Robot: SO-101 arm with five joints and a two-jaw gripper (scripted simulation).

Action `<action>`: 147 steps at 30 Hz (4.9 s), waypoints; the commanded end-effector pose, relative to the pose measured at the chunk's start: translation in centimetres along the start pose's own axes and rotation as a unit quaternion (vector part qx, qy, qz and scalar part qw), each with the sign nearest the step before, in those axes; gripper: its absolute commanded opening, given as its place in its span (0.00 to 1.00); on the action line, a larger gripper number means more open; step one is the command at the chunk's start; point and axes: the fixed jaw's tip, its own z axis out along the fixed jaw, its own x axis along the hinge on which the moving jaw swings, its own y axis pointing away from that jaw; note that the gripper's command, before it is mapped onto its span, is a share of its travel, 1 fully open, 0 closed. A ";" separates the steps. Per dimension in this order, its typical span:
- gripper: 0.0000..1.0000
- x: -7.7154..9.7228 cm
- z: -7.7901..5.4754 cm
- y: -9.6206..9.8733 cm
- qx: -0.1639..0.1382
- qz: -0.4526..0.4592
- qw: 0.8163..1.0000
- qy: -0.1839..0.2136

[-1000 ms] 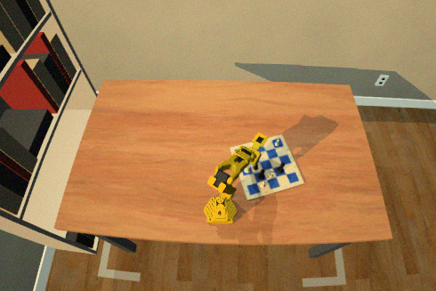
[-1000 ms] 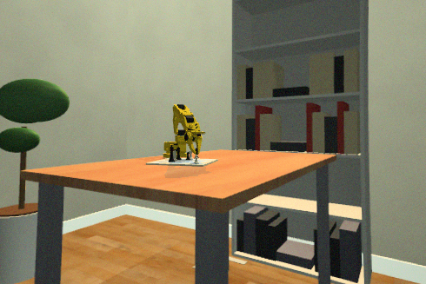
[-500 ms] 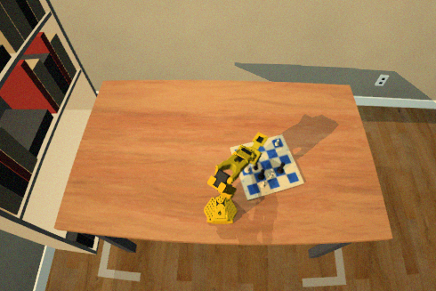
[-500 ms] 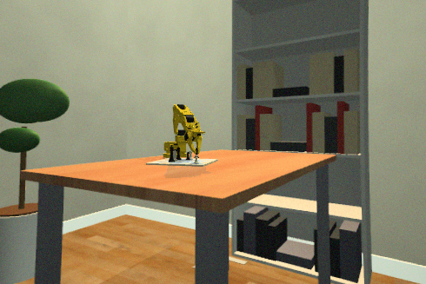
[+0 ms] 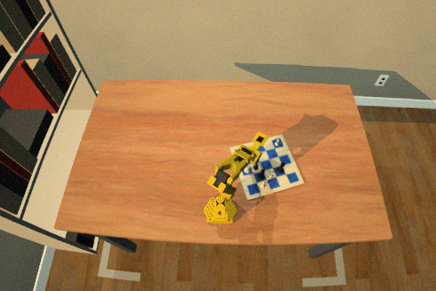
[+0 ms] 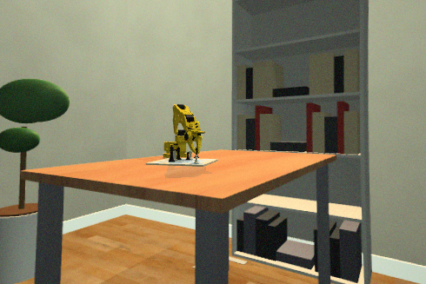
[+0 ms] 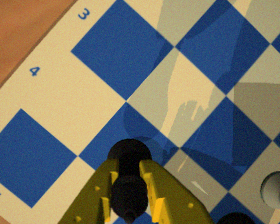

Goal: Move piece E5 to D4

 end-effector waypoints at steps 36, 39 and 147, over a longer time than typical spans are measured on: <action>0.00 0.9 1.0 -0.2 0.002 0.002 1.000 -0.001; 0.01 0.9 1.0 -0.2 0.002 0.002 1.000 -0.001; 0.13 -2.3 -5.4 3.1 -0.037 -0.059 0.997 0.011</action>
